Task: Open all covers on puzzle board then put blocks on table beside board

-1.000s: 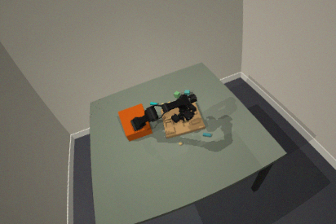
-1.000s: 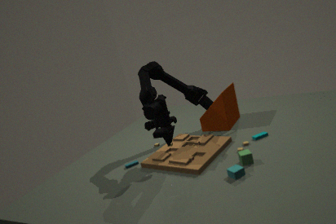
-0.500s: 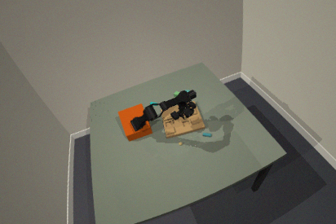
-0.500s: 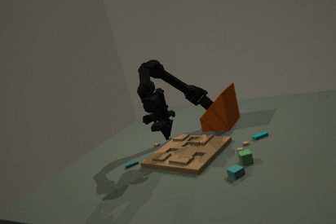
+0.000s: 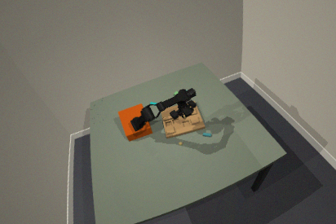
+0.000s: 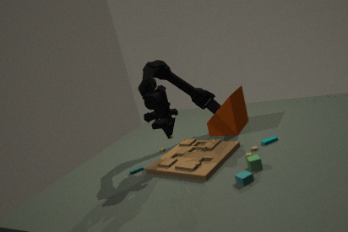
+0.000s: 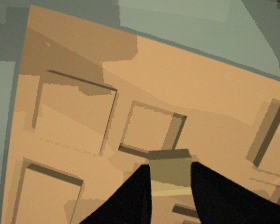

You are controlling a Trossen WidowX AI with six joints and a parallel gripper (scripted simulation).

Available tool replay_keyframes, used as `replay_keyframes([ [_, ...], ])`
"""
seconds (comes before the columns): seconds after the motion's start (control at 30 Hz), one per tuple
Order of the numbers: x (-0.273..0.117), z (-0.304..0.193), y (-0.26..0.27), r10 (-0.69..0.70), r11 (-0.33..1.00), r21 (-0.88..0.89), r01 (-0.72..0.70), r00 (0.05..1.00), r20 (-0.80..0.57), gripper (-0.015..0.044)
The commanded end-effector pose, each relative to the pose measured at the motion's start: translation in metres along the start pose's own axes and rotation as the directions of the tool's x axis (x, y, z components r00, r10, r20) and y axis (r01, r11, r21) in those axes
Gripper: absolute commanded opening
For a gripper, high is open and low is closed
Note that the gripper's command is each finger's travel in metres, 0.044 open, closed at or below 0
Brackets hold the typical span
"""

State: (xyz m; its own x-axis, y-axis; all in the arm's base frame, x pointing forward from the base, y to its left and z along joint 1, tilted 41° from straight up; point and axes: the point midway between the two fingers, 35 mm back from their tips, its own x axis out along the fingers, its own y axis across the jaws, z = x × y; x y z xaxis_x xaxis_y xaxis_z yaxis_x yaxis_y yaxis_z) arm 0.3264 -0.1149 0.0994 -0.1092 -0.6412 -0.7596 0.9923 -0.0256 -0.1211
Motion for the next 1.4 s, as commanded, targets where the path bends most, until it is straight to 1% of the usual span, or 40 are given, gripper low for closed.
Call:
replay_keyframes([
  [0.0,0.0,0.008,-0.011,-0.007,1.0,-0.008,0.006,1.0,-0.007,0.008],
  [0.7,-0.003,0.055,-0.078,-0.006,1.0,-0.009,0.006,1.0,-0.013,0.008],
  [1.37,-0.002,0.079,-0.152,-0.01,1.0,-0.011,0.01,1.0,-0.002,0.008],
])
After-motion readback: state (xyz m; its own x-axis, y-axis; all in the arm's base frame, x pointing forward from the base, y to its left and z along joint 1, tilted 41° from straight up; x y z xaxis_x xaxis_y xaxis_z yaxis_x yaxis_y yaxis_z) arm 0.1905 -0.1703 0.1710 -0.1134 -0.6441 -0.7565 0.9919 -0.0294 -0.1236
